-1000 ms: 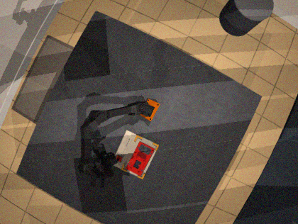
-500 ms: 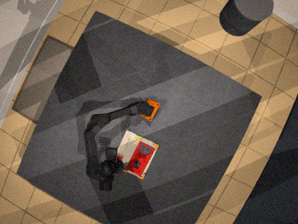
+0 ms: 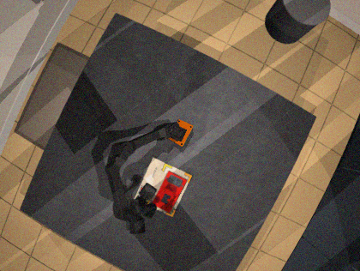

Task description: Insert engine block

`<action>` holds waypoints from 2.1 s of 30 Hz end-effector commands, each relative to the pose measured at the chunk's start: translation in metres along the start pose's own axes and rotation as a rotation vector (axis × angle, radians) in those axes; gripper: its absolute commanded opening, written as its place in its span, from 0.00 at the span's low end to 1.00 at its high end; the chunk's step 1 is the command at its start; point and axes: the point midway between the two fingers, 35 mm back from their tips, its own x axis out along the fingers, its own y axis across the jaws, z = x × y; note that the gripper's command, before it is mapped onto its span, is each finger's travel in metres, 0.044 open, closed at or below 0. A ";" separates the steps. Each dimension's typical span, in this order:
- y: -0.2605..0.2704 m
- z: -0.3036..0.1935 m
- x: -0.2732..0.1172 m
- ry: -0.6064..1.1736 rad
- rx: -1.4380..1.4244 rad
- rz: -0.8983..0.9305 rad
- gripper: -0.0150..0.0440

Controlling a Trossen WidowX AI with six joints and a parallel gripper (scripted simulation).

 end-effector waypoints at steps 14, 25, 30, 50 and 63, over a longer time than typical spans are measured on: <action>0.011 0.041 0.015 -0.008 0.518 0.001 0.25; 0.021 0.066 0.027 -0.008 0.865 0.002 0.25; 0.025 0.077 0.032 -0.007 1.023 0.003 0.25; 0.039 0.103 0.046 -0.005 1.470 0.004 0.52; 0.039 0.103 0.047 -0.006 1.420 0.003 0.52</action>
